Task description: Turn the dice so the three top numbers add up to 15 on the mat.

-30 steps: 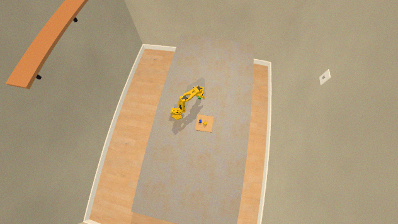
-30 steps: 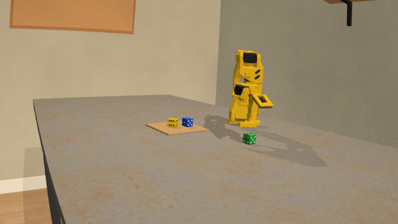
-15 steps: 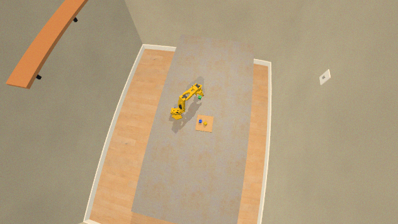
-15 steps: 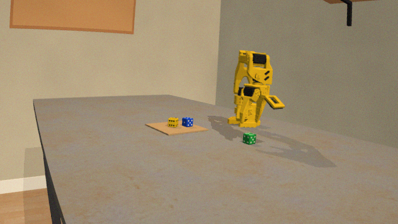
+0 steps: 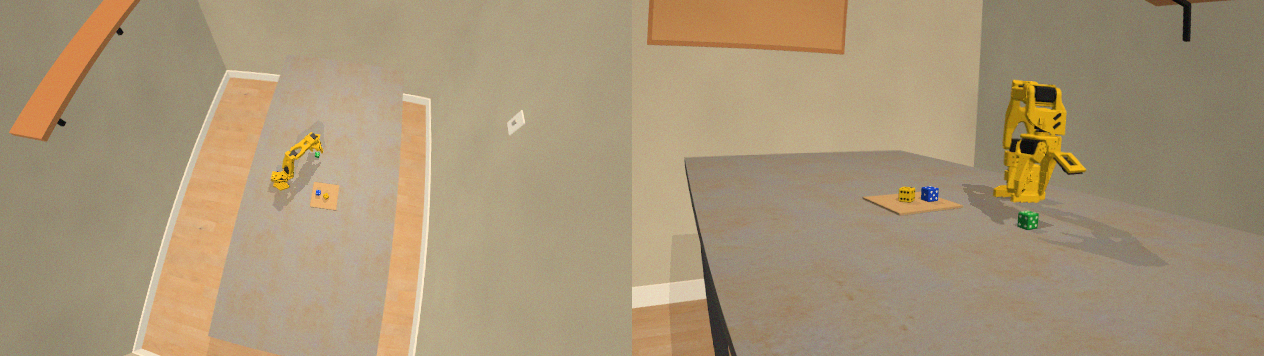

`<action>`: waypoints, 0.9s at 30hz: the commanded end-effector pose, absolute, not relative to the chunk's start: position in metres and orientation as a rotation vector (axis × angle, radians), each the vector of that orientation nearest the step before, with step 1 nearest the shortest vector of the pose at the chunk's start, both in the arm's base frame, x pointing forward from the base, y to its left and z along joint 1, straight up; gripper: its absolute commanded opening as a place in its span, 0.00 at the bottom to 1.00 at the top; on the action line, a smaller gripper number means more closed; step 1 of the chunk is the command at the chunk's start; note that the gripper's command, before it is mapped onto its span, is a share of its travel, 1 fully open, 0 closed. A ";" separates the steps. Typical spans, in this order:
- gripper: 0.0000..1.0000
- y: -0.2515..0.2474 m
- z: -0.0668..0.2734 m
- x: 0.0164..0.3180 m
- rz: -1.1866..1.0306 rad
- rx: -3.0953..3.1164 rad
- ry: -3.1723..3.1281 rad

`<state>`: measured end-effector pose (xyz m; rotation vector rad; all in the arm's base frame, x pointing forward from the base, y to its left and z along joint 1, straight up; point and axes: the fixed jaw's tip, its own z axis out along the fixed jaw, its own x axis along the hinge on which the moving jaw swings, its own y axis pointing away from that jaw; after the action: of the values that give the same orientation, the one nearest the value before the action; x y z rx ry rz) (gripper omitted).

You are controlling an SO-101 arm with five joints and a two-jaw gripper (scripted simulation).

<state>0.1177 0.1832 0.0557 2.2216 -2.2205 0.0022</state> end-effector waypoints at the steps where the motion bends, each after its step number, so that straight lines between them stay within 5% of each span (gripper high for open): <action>1: 0.31 0.191 0.064 0.119 -0.014 2.285 -2.222; 27: 0.31 0.192 0.058 0.119 -0.014 2.285 -2.222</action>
<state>0.1179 0.1862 0.0545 2.2362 -2.2114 0.0009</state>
